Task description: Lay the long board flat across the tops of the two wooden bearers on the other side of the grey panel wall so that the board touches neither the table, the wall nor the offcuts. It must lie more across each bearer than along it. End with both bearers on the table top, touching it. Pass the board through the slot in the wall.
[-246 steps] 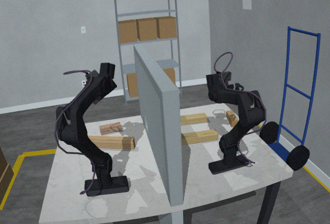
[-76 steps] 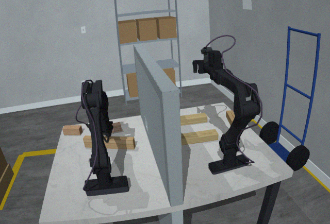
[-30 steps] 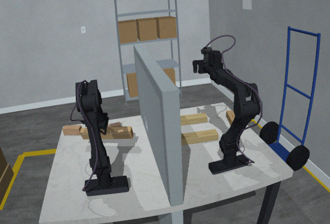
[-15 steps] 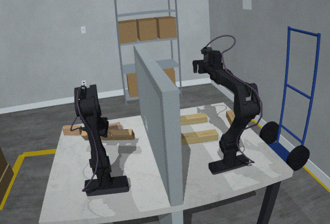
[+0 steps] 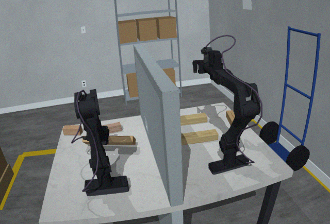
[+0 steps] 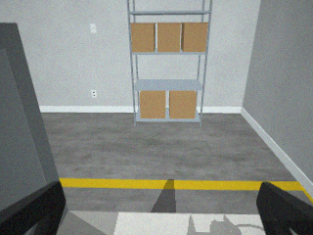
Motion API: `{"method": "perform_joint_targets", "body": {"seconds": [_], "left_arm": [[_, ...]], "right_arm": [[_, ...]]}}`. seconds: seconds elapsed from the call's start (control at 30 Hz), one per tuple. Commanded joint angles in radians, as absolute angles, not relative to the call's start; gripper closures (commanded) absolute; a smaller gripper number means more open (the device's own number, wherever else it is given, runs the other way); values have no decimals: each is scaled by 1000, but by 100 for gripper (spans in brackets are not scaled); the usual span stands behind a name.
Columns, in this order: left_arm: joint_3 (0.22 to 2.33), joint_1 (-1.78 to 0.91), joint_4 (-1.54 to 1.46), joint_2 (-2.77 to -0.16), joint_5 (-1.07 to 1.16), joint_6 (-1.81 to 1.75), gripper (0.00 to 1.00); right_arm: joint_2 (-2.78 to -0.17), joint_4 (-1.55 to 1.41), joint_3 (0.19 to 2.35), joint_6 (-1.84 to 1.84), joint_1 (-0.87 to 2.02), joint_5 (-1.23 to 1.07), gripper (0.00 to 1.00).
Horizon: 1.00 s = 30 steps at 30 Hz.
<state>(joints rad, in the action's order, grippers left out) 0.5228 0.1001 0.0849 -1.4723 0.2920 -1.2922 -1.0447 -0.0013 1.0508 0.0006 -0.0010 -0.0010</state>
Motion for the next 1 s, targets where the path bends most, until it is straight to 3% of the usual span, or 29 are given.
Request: {"method": "perform_joint_targets", "body": {"seconds": [0.0, 0.97], "left_arm": [[504, 121, 338, -1441, 346, -1283, 100], [475, 102, 421, -1502, 338, -1292, 100]], "right_arm": [[-1022, 2, 1089, -12, -9, 13, 0], [-1022, 2, 1089, -12, -9, 13, 0]]}}
